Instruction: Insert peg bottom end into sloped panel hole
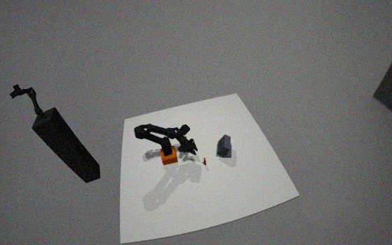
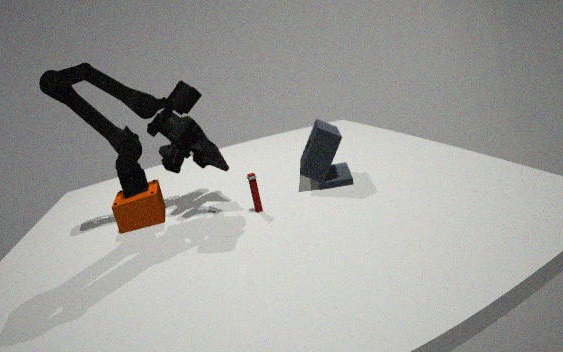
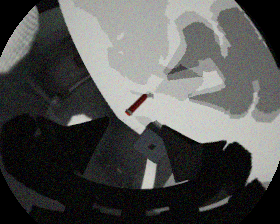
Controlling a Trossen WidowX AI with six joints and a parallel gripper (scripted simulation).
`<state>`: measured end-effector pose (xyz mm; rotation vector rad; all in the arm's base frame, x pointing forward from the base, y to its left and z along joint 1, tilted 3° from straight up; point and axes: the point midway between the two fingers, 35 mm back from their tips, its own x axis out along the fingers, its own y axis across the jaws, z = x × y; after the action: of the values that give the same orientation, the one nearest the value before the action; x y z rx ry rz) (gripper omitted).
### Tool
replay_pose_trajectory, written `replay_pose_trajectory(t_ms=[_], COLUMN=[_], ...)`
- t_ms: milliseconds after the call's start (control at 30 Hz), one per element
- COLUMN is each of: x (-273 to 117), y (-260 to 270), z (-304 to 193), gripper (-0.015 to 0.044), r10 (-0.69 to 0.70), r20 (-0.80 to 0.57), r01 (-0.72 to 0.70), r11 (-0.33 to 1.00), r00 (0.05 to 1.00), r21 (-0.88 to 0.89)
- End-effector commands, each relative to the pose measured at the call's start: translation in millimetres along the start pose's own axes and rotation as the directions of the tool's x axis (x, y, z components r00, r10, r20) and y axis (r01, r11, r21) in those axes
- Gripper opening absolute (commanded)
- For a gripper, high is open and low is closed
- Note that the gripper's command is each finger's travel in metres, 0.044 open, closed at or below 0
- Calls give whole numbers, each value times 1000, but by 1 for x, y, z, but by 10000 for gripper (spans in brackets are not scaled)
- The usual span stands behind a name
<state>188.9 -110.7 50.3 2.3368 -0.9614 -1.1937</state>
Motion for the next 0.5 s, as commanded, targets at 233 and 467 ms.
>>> replay_pose_trajectory(t_ms=[233, 467], x=[2, 5], y=[1, 2], z=[-4, -8], gripper=[440, 440], r10=[-16, -33], r20=[35, 73], r01=[21, 56], r11=[986, 942], r00=[999, 997], r21=[-163, -331])
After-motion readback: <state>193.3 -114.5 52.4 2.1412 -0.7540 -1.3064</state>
